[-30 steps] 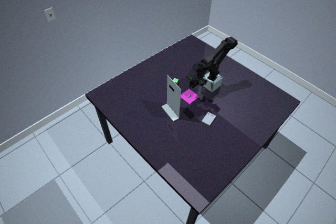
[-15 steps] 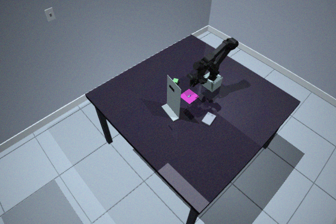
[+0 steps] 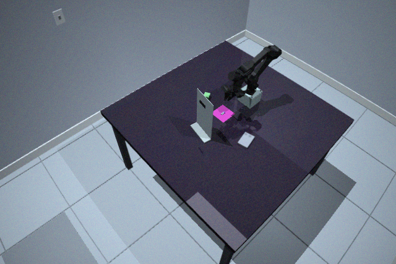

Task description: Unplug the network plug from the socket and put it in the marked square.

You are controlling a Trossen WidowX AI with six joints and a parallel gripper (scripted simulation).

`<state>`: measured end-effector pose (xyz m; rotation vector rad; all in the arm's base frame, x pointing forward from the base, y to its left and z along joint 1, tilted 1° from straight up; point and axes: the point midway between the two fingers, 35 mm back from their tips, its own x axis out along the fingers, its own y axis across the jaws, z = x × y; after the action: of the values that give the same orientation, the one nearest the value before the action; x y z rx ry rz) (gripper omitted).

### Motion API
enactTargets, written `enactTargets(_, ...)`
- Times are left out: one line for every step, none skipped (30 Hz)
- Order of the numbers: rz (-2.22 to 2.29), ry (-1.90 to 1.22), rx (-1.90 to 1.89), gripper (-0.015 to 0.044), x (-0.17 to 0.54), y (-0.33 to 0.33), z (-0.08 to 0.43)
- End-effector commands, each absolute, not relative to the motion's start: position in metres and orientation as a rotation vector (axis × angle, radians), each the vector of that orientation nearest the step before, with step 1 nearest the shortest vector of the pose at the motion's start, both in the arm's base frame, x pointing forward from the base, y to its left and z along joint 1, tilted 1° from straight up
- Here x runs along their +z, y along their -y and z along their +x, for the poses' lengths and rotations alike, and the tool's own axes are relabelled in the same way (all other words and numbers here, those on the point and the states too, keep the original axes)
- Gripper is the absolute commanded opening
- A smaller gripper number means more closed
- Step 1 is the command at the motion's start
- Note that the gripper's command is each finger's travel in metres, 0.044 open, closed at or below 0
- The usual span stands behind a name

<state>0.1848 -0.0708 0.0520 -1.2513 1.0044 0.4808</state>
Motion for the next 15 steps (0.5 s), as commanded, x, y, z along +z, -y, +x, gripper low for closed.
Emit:
enactTargets(-1.255, -0.999, 0.472, 0.0156, 0.067, 0.072, 0.189)
enactTargets(-1.255, -0.999, 0.471, 0.0156, 0.07, 0.072, 0.189)
enactTargets(-1.255, -0.999, 0.471, 0.0156, 0.073, 0.072, 0.189)
enactTargets(-1.255, -0.999, 0.47, 0.0156, 0.076, 0.073, 0.19)
enactTargets(-1.255, -0.999, 0.47, 0.0156, 0.079, 0.073, 0.19)
enactTargets(-1.255, -0.999, 0.469, 0.0156, 0.083, 0.073, 0.19)
enactTargets(-1.255, -0.998, 0.469, 0.0156, 0.086, 0.073, 0.19)
enactTargets(-1.256, -0.998, 0.469, 0.0156, 0.089, 0.073, 0.191)
enactTargets(-1.256, -0.998, 0.468, 0.0156, 0.092, 0.073, 0.191)
enactTargets(-1.256, -0.998, 0.468, 0.0156, 0.095, 0.073, 0.191)
enactTargets(-1.256, -0.998, 0.467, 0.0156, 0.098, 0.073, 0.191)
enactTargets(-1.256, -0.998, 0.467, 0.0156, 0.102, 0.073, 0.191)
enactTargets(-1.256, -0.998, 0.467, 0.0156, 0.105, 0.073, 0.191)
enactTargets(-1.256, -0.998, 0.466, 0.0156, 0.108, 0.073, 0.191)
enactTargets(-1.256, -0.997, 0.466, 0.0156, 0.111, 0.073, 0.191)
